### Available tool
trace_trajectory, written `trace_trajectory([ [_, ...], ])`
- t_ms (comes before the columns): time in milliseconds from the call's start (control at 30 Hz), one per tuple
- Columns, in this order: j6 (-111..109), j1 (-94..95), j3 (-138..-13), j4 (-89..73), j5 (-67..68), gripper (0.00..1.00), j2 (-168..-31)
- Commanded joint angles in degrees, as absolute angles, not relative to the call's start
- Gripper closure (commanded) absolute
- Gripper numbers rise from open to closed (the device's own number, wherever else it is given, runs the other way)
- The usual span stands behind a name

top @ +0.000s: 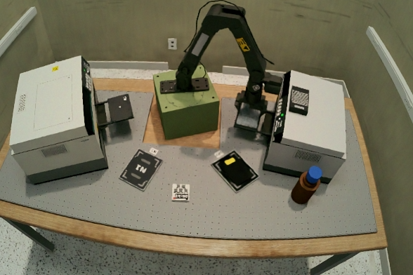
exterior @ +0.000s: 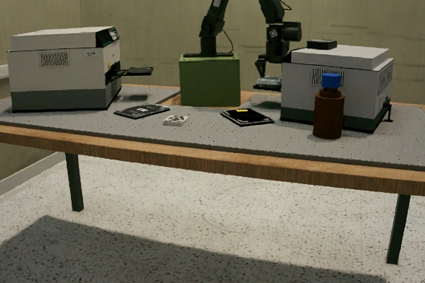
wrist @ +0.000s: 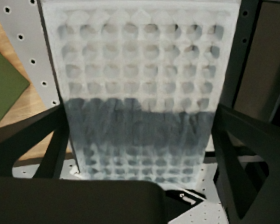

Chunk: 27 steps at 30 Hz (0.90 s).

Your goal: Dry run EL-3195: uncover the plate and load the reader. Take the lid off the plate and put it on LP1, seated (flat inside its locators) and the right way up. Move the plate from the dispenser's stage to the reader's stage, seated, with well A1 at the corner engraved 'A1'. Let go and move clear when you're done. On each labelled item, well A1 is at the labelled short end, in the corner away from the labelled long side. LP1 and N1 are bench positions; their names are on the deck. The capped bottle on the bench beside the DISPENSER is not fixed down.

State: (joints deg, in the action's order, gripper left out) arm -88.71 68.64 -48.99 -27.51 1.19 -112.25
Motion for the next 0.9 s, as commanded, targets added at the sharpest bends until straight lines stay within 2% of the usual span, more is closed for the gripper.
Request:
trace_trajectory([
  [0, -88.84, 69.22, -50.74, -28.78, 0.36, 0.14, -110.20],
  [867, -88.32, 69.05, -51.10, -30.97, 0.35, 0.14, -108.98],
])
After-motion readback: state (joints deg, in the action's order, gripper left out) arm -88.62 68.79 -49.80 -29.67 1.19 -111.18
